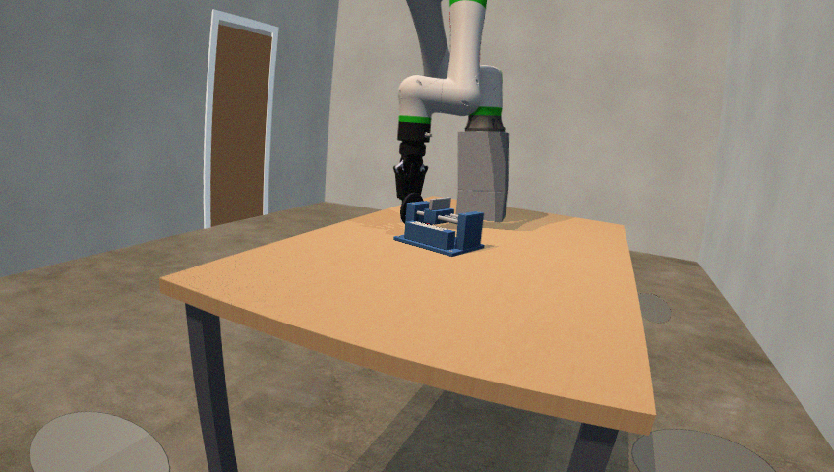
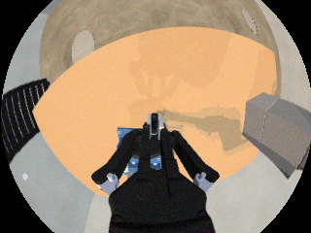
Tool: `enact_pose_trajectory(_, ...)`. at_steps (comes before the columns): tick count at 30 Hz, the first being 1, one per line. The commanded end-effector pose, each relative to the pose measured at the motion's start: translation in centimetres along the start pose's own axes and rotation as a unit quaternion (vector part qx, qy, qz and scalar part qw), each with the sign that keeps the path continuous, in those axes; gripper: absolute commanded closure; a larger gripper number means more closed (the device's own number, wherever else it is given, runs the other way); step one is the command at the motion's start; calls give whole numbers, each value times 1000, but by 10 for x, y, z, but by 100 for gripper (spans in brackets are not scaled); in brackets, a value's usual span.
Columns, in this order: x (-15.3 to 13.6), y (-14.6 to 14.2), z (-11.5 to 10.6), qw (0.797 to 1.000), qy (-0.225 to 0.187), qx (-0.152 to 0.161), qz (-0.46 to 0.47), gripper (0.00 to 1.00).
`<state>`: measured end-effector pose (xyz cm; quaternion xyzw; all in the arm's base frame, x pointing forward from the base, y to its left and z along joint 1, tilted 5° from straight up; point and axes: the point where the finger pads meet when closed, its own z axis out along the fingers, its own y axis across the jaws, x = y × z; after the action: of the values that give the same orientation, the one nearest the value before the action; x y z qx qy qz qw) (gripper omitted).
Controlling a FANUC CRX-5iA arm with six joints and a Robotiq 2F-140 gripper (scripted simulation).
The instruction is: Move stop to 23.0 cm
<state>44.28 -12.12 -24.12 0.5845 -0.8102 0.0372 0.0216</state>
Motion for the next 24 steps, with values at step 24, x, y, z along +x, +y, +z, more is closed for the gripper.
enact_pose_trajectory(24, 0, -26, 6, 1000, 0, 0, 0, 96)
